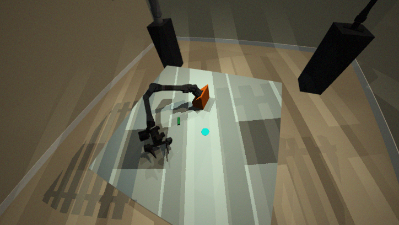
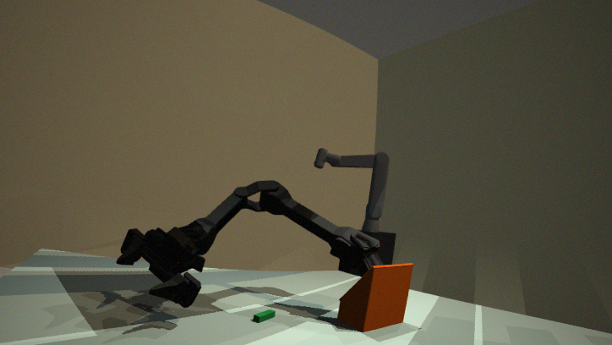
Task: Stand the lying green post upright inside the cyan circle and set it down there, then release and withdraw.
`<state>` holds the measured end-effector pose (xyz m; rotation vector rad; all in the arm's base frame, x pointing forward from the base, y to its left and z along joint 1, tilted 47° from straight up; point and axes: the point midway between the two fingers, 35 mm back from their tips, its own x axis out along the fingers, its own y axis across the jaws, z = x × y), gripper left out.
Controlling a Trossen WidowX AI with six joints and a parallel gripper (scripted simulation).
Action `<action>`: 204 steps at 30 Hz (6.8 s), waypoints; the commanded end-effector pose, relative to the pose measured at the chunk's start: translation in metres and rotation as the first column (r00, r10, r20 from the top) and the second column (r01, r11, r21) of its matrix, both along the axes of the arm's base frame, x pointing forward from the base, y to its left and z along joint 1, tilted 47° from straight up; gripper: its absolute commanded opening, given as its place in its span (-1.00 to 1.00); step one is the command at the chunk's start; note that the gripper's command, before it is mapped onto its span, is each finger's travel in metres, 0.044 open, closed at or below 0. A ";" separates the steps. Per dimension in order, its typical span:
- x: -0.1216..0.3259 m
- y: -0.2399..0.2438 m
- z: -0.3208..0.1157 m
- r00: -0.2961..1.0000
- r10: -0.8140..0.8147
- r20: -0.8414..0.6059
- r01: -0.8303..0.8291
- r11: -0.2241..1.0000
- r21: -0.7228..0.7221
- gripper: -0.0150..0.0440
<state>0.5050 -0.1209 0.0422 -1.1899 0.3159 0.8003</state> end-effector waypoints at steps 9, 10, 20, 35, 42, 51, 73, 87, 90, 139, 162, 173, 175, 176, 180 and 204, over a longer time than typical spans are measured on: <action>-0.065 0.043 -0.022 0.784 -0.404 -0.472 0.410 0.907 -0.096 0.30; -0.076 0.047 -0.022 0.730 -0.458 -0.507 0.456 0.879 -0.138 0.30; -0.199 0.056 0.004 0.202 -0.907 -0.371 0.682 0.402 -0.611 0.30; -0.259 0.032 0.041 0.058 -0.998 0.031 0.731 0.021 -0.682 0.30; -0.268 -0.030 -0.015 0.059 -0.998 0.036 0.732 0.019 -0.681 0.30; -0.273 -0.043 -0.025 0.058 -0.997 0.044 0.730 0.012 -0.683 -0.06; -0.259 -0.022 -0.018 0.078 -0.997 0.017 0.758 0.048 -0.650 -0.42; -0.257 -0.009 -0.006 0.074 -0.997 0.013 0.753 0.047 -0.656 -0.42; -0.256 -0.006 -0.004 0.073 -0.997 0.013 0.752 0.047 -0.657 -0.42; -0.260 0.038 0.047 0.059 -0.998 0.032 0.733 0.022 -0.680 -0.42; -0.248 0.068 0.036 0.131 -0.991 -0.004 0.692 0.094 -0.715 -0.42; -0.239 0.092 0.018 0.196 -0.980 -0.042 0.650 0.162 -0.743 -0.42; -0.237 0.096 0.015 0.207 -0.977 -0.047 0.641 0.172 -0.748 -0.42; -0.237 0.098 0.014 0.212 -0.976 -0.050 0.636 0.177 -0.751 -0.42; -0.234 0.106 0.008 0.231 -0.971 -0.060 0.618 0.194 -0.762 -0.42; -0.228 0.152 -0.031 0.338 -0.935 -0.106 0.484 0.270 -0.833 -0.42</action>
